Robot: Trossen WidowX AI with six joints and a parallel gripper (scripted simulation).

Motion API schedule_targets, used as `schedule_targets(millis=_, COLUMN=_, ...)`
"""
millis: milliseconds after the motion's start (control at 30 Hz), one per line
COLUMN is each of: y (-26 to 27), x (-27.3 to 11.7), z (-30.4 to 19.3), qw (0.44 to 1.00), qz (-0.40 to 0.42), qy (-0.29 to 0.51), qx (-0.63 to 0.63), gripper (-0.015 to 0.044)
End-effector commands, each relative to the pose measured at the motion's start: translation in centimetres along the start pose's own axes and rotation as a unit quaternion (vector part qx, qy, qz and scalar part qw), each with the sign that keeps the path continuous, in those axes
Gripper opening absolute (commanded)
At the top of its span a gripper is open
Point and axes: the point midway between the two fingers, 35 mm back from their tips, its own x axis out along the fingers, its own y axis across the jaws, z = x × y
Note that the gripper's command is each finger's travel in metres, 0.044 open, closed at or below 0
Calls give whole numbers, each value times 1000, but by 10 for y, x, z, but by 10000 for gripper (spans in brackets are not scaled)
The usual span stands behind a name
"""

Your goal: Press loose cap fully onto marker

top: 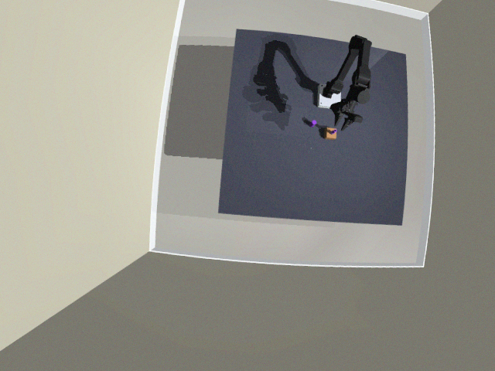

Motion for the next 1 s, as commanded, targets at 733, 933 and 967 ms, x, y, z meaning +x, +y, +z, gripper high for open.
schedule_targets(millis=733, y=-125, x=38, z=11, qw=516, qz=-76, qy=349, qx=-779, gripper=250)
schedule_targets(millis=933, y=-142, x=36, z=11, qw=376, qz=-7, qy=406, qx=-833, gripper=250)
schedule_targets(millis=967, y=-145, x=36, z=10, qw=353, qz=7, qy=414, qx=-839, gripper=250)
